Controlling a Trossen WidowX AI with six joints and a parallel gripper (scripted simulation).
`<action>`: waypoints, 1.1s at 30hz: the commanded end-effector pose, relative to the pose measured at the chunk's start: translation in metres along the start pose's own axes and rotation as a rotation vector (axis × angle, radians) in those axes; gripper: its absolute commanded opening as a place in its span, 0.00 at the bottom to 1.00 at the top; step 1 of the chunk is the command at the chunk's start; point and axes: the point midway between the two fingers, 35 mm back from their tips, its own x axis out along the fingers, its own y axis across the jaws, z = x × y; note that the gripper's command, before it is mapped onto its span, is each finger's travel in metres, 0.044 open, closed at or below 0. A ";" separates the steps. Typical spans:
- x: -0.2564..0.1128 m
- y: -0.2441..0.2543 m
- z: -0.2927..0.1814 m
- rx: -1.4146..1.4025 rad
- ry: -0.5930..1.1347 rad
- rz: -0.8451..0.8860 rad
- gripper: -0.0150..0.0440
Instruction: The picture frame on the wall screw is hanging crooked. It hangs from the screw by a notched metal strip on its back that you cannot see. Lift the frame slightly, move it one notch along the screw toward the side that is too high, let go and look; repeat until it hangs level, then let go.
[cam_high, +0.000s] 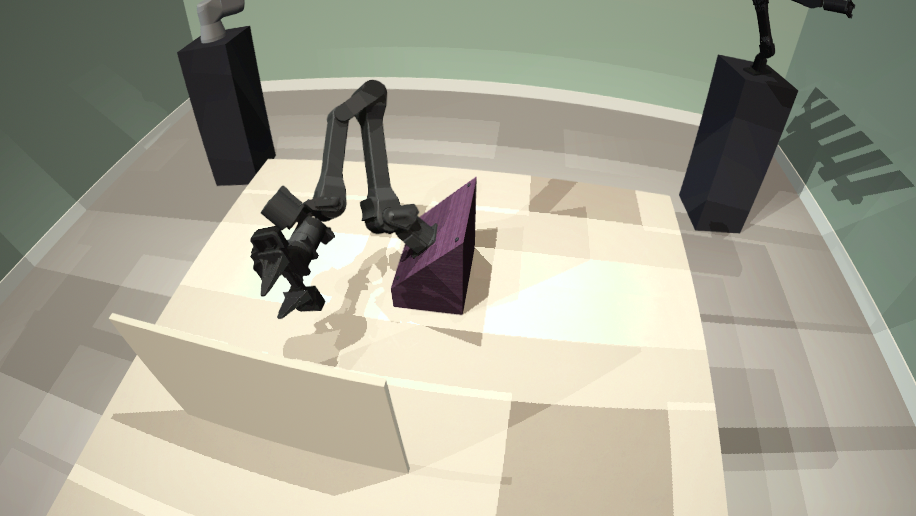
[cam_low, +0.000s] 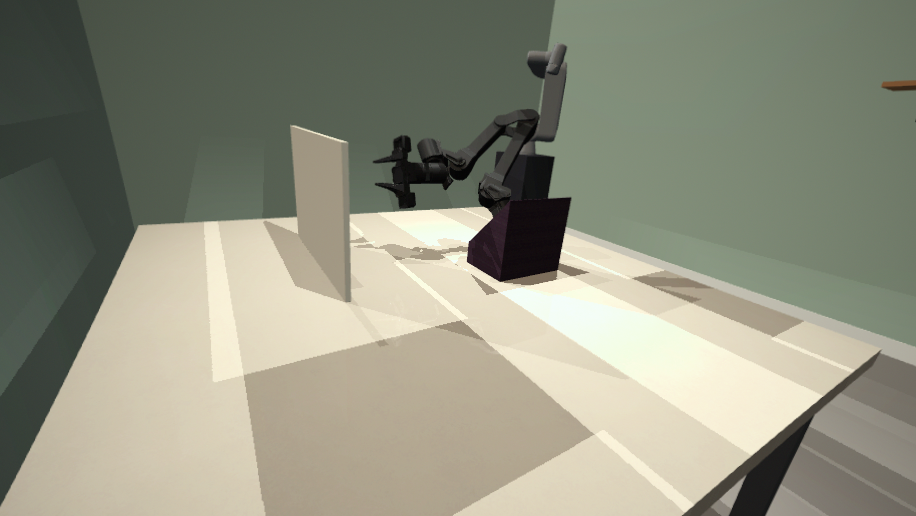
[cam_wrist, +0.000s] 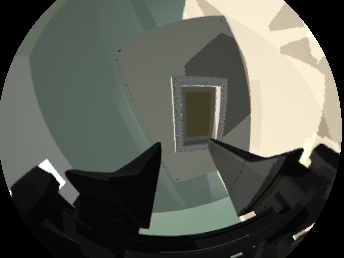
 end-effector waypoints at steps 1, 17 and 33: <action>0.009 0.000 0.002 -0.003 -0.002 -0.003 0.69; 0.078 -0.001 0.000 -0.002 -0.003 0.000 0.69; 0.082 -0.001 0.000 -0.002 -0.004 0.001 0.69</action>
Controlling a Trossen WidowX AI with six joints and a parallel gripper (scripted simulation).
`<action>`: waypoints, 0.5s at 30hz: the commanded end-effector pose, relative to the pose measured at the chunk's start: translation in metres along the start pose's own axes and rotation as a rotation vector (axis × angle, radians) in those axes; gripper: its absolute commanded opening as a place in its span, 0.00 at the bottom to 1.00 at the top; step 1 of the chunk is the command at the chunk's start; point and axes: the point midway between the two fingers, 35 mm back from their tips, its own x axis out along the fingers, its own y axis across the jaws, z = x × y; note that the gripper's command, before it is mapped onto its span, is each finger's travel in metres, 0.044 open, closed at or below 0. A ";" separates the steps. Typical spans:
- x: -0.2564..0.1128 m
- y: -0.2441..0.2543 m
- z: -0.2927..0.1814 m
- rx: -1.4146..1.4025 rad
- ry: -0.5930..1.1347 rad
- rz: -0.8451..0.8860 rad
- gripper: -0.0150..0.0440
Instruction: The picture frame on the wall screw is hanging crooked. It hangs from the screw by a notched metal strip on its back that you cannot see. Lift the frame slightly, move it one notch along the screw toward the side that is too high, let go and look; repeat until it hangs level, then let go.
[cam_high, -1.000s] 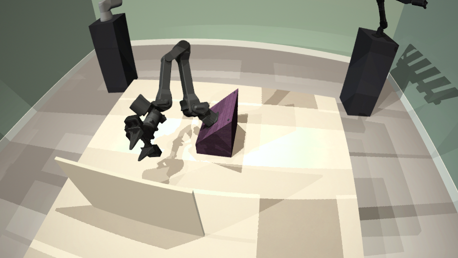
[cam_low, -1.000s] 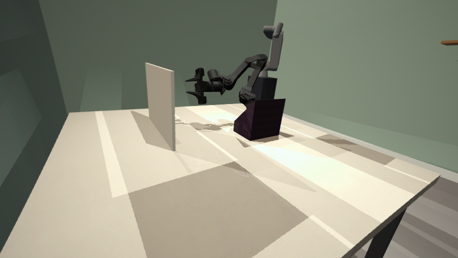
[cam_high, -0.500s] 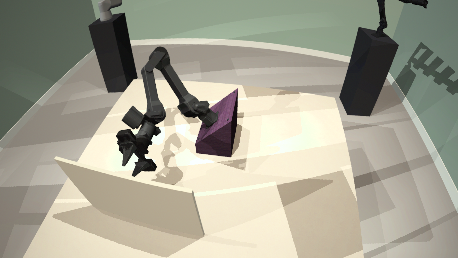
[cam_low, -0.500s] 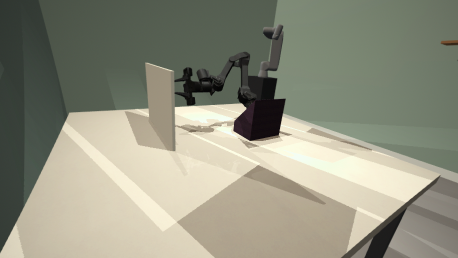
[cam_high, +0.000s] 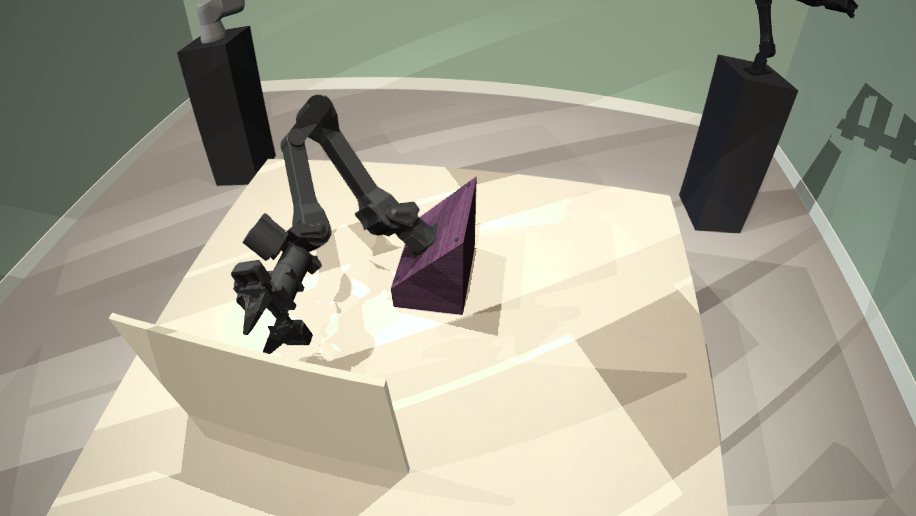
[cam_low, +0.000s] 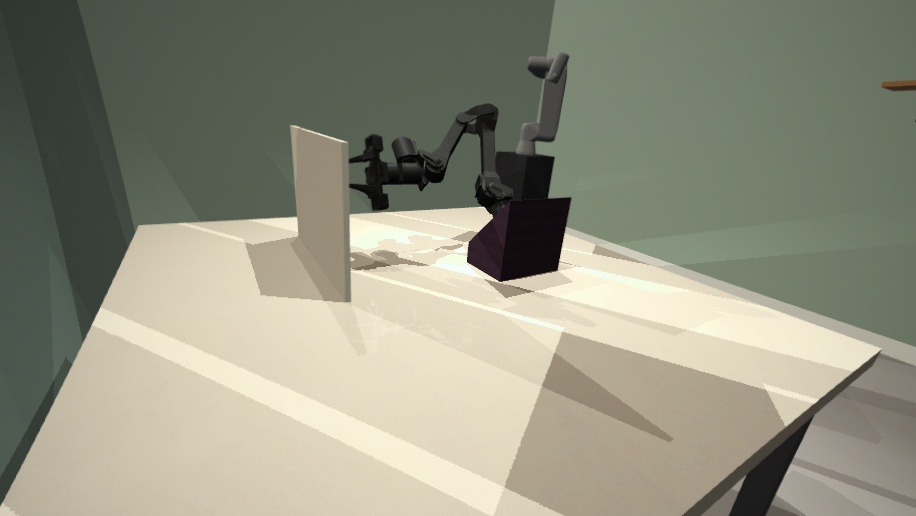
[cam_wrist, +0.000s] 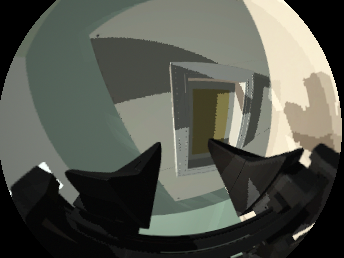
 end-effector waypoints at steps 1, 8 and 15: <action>0.004 0.001 0.001 -0.006 -0.005 0.001 0.69; 0.016 0.001 0.002 -0.006 -0.005 0.002 0.69; 0.027 0.001 0.002 -0.006 -0.005 0.002 0.69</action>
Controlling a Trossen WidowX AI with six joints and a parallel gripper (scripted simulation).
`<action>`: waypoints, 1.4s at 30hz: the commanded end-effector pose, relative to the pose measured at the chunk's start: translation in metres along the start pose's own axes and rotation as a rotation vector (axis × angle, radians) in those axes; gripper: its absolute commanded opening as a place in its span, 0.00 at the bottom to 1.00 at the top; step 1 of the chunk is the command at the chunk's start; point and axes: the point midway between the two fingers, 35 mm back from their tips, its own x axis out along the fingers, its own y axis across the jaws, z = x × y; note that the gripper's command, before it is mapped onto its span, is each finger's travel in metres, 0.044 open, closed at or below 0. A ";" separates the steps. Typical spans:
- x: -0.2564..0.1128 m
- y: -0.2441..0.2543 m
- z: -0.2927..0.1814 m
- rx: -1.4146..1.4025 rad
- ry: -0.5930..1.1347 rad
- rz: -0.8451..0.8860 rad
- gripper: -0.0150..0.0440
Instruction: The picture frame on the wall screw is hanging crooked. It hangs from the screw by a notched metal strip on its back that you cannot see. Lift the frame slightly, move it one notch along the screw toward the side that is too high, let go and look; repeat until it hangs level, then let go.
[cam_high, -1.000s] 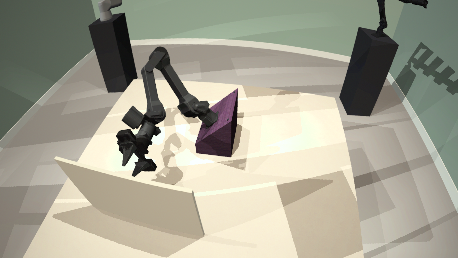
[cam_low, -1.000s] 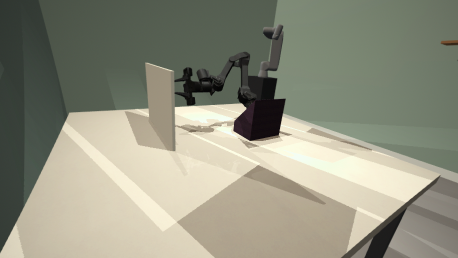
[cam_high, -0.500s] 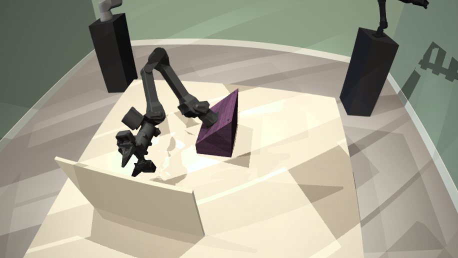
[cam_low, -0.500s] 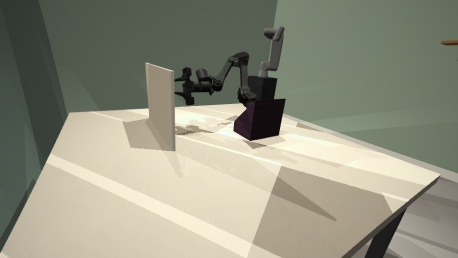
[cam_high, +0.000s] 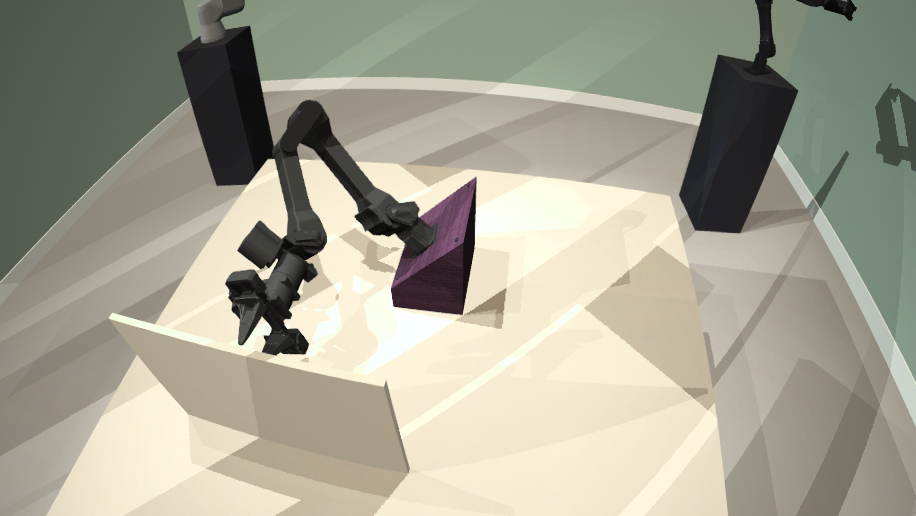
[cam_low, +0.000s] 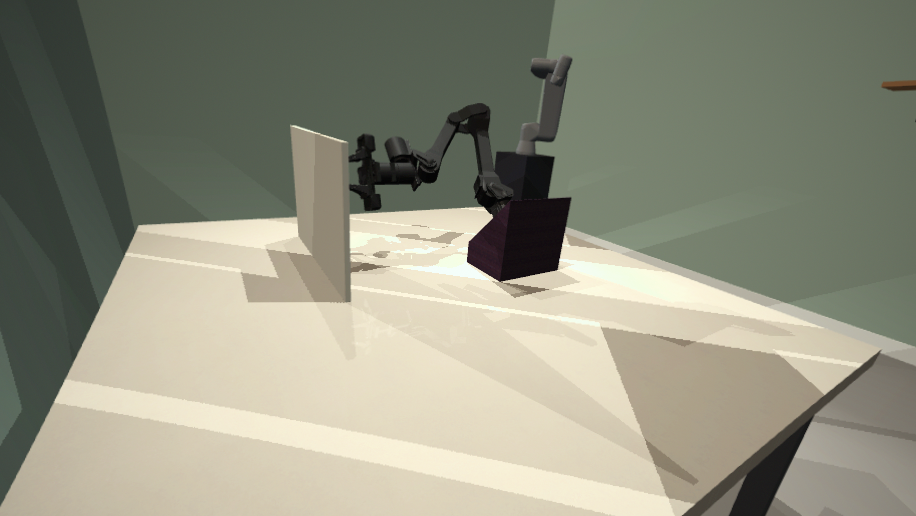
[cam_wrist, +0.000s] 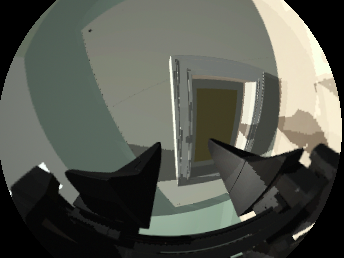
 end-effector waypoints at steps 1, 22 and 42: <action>0.008 0.001 0.001 -0.006 -0.005 0.003 0.69; 0.019 0.001 0.001 -0.006 -0.005 0.004 0.69; 0.019 0.001 0.001 -0.006 -0.005 0.004 0.69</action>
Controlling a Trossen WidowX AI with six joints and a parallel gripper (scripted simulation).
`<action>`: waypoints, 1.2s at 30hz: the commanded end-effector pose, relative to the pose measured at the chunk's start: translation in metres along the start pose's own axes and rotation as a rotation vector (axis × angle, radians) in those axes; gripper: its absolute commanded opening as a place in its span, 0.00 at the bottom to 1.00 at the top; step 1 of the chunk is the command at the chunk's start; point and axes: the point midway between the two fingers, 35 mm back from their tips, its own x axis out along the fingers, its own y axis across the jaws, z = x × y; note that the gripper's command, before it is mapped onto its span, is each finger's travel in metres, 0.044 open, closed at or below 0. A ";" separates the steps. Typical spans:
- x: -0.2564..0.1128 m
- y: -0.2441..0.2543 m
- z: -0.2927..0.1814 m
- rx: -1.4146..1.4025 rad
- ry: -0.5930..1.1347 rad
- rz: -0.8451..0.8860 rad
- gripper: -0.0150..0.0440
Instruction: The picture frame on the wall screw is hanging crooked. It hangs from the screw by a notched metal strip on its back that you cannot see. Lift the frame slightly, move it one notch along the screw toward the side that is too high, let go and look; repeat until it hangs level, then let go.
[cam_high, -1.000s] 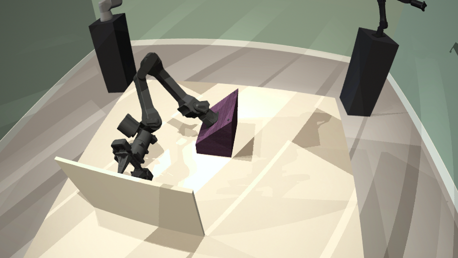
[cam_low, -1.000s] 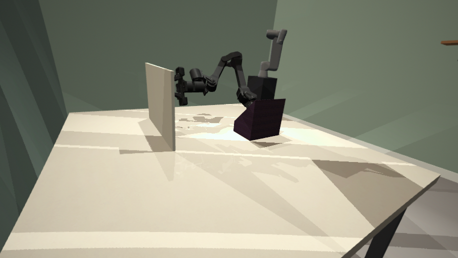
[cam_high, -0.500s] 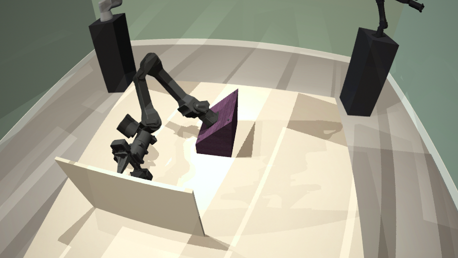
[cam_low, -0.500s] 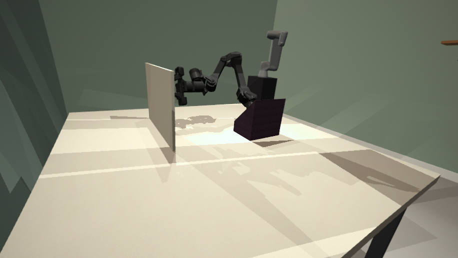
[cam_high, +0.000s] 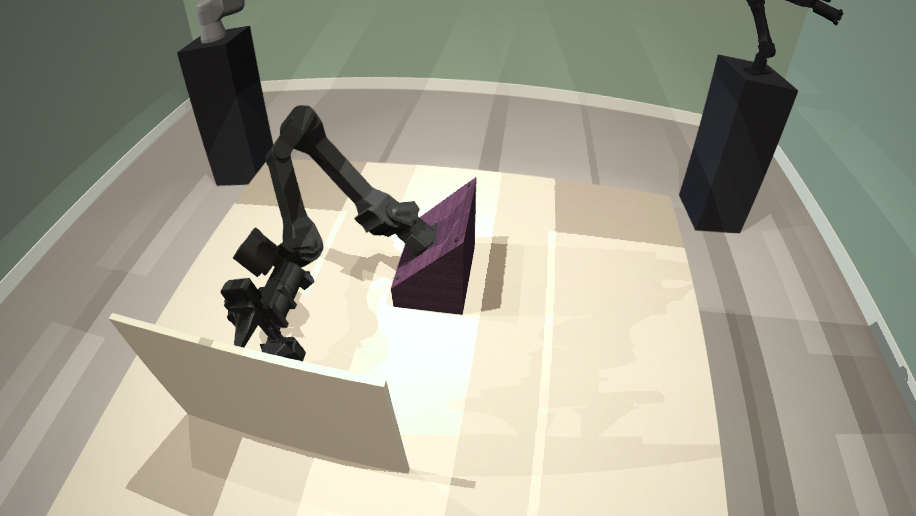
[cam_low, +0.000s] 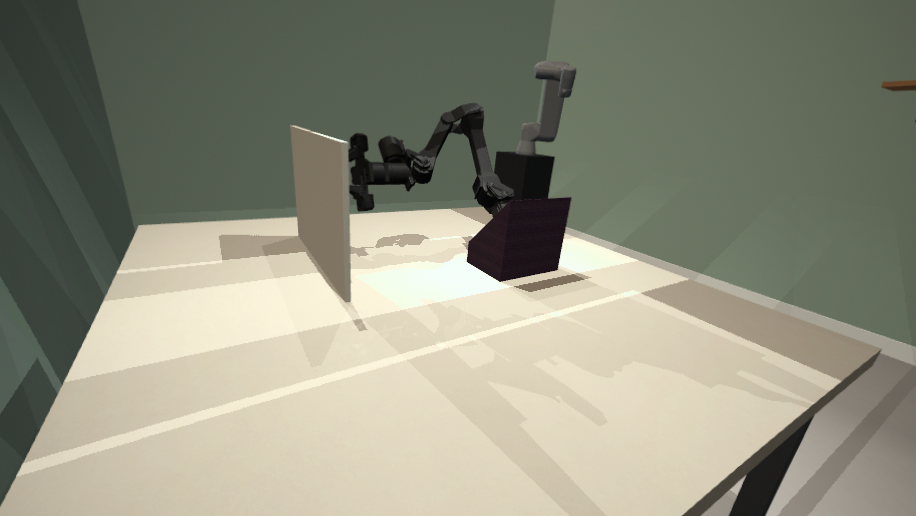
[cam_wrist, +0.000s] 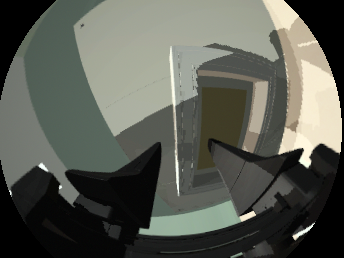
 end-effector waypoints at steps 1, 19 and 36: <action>0.000 0.000 0.001 -0.006 -0.004 0.001 0.69; 0.000 0.001 0.001 -0.006 -0.004 0.001 0.35; 0.000 0.002 0.001 -0.006 -0.004 0.001 0.25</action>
